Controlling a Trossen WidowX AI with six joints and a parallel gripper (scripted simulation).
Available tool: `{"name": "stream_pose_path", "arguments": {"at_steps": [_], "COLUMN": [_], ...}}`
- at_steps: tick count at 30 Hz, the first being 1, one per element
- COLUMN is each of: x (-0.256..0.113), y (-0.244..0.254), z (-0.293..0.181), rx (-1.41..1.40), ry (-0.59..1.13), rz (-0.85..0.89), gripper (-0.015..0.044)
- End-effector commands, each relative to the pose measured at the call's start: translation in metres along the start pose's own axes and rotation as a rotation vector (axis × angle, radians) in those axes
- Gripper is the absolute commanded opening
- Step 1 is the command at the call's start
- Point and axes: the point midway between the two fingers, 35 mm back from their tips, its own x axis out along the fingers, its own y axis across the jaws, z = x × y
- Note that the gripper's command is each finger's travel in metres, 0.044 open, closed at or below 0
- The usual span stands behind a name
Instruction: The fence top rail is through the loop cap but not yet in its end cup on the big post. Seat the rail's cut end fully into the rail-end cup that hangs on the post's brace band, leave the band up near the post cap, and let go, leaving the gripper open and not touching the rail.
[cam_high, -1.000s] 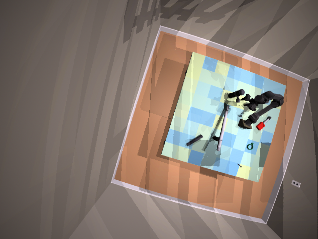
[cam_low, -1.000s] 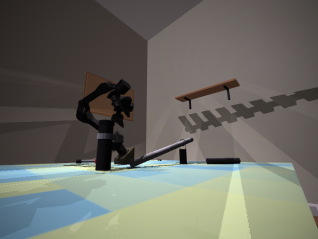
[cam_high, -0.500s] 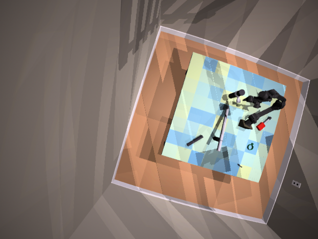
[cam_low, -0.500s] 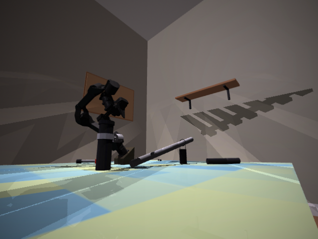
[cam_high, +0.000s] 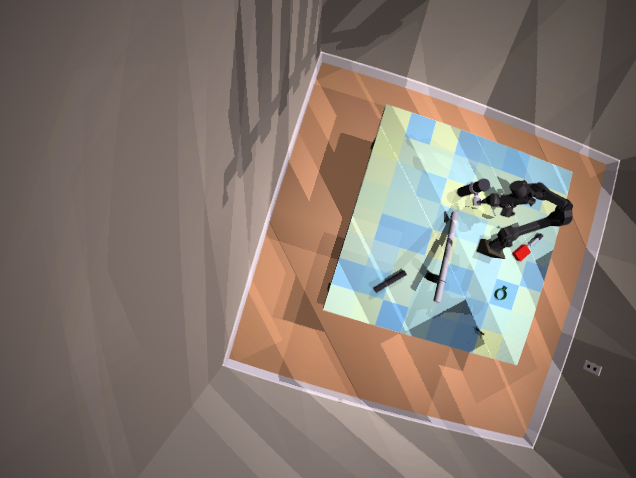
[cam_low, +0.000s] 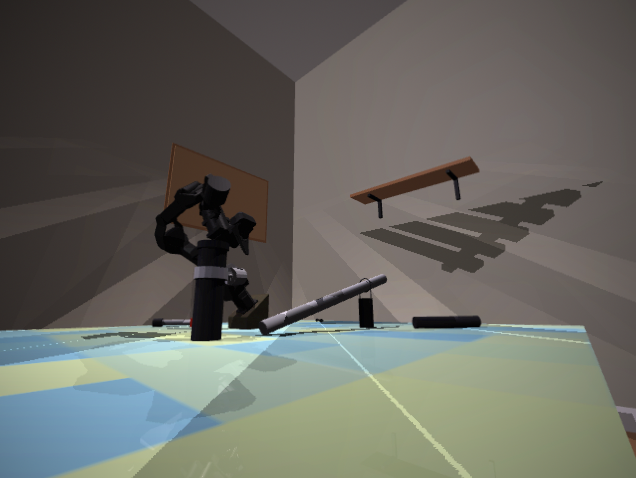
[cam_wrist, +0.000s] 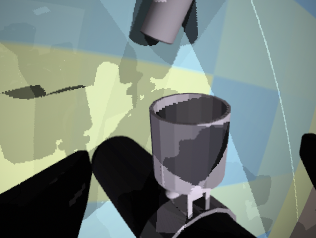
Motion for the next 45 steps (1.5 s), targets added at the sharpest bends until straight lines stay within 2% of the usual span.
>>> {"name": "stream_pose_path", "arguments": {"at_steps": [1,45], "x": [0.005,0.073], "y": [0.002,0.002], "z": [0.000,-0.001], "rx": [-0.004,-0.003], "ry": [0.002,0.006], "rz": [-0.007,-0.009], "gripper": [0.0440,0.0440]}}
